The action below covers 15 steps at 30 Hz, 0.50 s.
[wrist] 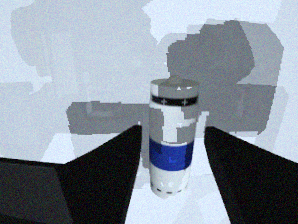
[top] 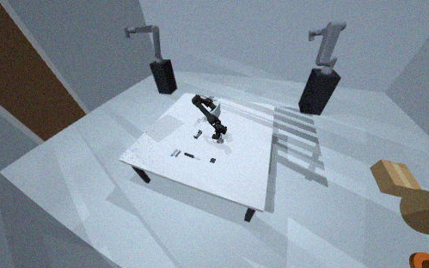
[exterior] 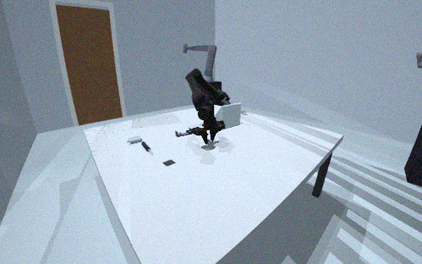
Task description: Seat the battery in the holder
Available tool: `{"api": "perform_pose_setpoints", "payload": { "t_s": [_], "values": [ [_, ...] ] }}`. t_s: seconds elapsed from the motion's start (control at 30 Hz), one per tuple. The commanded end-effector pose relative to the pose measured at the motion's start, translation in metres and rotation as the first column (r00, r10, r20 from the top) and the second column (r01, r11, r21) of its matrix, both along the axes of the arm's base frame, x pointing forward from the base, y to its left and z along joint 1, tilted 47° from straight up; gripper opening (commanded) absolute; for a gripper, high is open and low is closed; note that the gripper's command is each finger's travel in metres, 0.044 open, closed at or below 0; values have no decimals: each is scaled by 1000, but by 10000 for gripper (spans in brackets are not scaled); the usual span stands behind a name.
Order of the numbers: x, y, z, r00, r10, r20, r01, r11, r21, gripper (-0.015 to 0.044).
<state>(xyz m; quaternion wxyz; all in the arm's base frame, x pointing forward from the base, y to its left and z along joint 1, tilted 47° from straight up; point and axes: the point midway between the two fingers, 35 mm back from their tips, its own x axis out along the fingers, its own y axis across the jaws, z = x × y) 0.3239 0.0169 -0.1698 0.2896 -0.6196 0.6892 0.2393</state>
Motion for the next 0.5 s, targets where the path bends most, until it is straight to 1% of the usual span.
{"api": "perform_pose_setpoints", "payload": {
  "t_s": [0.0,0.13,0.3,0.47],
  "values": [
    [-2,-3,-1,1000,3,-7,-3,1000,-5,106],
    [-2,-3,-1,1000,3,-7,-3,1000,-5,82],
    [-2,-1,0,1000,3,-7,-3,1000,-5,82],
    [2,33,32,1000,3,-7,-3,1000,-2,82]
  ]
}}
